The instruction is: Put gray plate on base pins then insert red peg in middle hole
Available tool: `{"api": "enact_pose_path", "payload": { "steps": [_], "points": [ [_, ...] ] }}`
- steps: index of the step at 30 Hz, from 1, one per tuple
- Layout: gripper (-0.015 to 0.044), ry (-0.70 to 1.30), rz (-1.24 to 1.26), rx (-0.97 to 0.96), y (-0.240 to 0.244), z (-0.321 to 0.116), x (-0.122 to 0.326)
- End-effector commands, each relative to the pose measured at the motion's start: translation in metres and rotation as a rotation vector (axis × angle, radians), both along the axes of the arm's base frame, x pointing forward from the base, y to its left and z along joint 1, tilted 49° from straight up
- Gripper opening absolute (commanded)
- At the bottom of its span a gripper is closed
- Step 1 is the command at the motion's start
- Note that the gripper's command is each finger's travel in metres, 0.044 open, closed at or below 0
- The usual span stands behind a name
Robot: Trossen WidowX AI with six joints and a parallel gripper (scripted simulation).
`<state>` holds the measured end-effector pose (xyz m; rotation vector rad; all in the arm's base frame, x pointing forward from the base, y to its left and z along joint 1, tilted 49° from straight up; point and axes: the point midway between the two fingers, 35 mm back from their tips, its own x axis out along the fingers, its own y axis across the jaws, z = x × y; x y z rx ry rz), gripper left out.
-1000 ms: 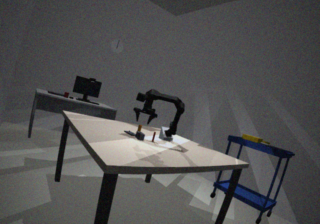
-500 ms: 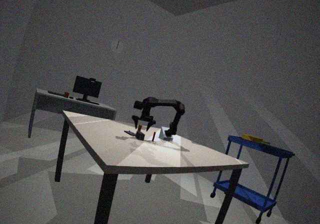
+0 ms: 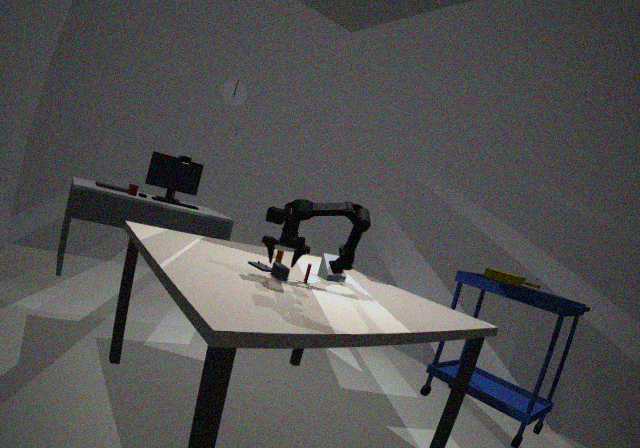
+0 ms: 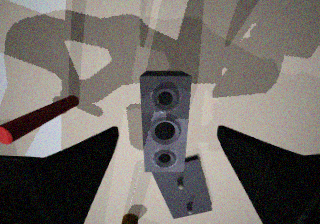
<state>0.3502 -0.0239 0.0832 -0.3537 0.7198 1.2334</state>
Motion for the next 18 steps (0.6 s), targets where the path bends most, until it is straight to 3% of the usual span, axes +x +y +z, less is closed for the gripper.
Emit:
{"api": "enact_pose_path", "payload": {
  "steps": [1, 18],
  "points": [
    [0.044, 0.007, -0.002, 0.005, 0.007, -0.006, 0.0],
    [0.044, 0.006, -0.001, 0.008, 0.027, -0.024, 0.003]
  ]
}}
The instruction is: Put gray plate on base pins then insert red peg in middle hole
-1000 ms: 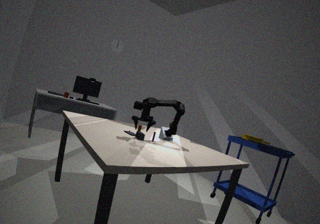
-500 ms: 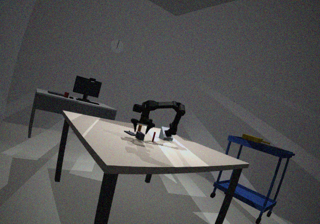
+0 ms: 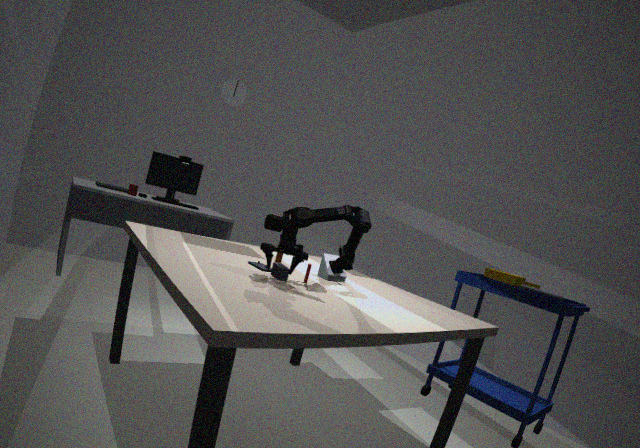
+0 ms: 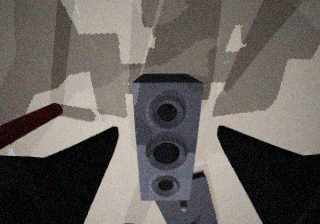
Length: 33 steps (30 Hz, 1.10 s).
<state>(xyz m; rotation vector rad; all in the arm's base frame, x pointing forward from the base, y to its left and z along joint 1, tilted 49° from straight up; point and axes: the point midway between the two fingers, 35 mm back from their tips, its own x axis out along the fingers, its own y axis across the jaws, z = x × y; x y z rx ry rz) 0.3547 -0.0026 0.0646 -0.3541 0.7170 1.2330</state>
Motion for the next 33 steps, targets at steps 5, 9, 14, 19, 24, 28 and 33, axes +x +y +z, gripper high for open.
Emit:
{"api": "enact_pose_path", "payload": {
  "steps": [5, 9, 14, 19, 24, 28, 33],
  "points": [
    [0.044, 0.009, -0.001, 0.007, 0.0103, -0.0085, -0.0009],
    [0.0335, 0.009, -0.001, 0.007, 0.0103, -0.0085, -0.0009],
    [0.0204, 0.009, -0.001, 0.007, 0.0103, -0.0085, -0.0009],
    [0.0092, 0.009, -0.001, 0.007, 0.0103, -0.0085, -0.0009],
    [0.0059, 0.009, -0.001, 0.007, 0.0103, -0.0085, -0.0009],
    [0.0032, 0.009, -0.001, 0.007, 0.0103, -0.0085, -0.0009],
    [0.0, 0.009, -0.001, 0.007, 0.0103, -0.0085, -0.0009]
  ]
}}
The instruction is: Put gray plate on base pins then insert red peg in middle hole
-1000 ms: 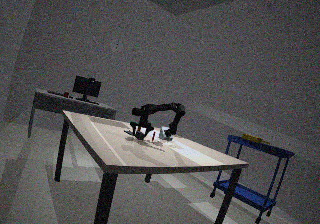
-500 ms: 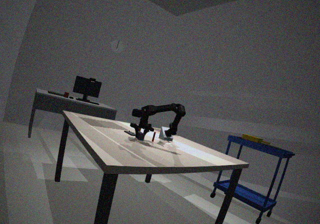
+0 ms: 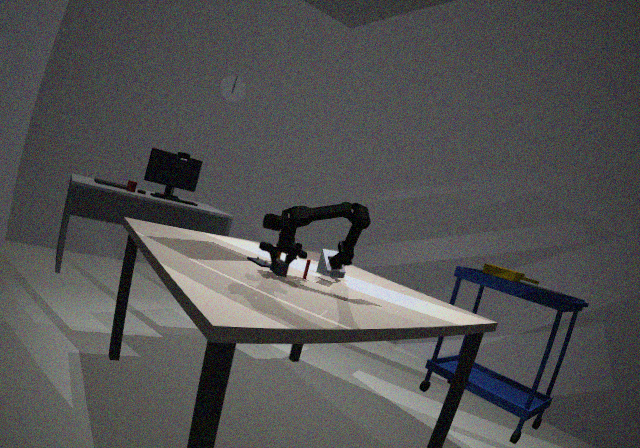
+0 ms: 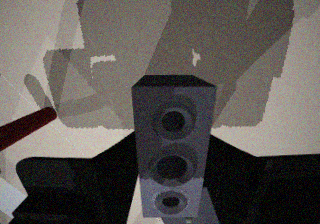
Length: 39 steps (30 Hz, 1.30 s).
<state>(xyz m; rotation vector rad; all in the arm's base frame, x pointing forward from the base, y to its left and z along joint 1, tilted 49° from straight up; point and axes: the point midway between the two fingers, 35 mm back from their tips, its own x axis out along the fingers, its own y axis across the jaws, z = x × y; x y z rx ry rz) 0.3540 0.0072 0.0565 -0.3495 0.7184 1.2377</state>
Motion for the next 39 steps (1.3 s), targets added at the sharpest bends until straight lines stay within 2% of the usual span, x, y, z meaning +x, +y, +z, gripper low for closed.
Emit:
{"api": "enact_pose_path", "payload": {
  "steps": [1, 39],
  "points": [
    [0.0, 0.004, -0.004, 0.004, 0.0, 0.0, 0.0],
    [0.0, 0.006, -0.023, -0.007, -0.087, 0.066, -0.02]
  ]
}}
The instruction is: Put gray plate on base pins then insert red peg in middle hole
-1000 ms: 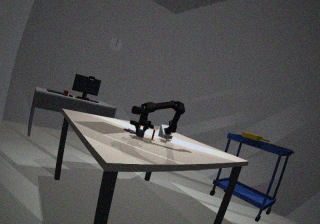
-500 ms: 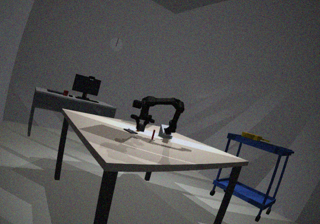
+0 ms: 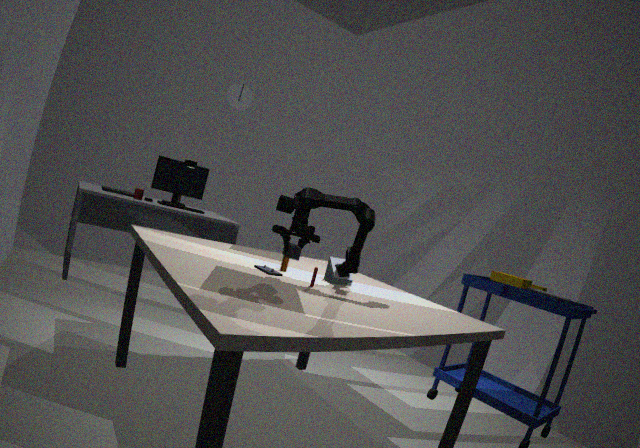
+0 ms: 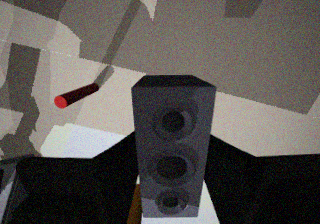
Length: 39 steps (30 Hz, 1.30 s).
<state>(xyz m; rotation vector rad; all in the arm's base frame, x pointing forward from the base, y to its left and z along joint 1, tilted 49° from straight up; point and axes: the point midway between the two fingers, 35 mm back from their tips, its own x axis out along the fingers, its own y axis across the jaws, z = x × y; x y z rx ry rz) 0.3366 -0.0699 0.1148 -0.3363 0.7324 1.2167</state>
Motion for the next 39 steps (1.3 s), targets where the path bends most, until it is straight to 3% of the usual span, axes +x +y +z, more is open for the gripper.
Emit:
{"api": "enact_pose_path", "payload": {
  "steps": [1, 12, 39],
  "points": [
    [0.0, -0.005, 0.0, -0.003, -0.012, 0.01, -0.004],
    [0.0, -0.01, 0.001, 0.001, -0.026, 0.021, -0.011],
    [0.0, -0.132, 0.128, -0.03, -0.047, -0.063, 0.001]
  ]
}}
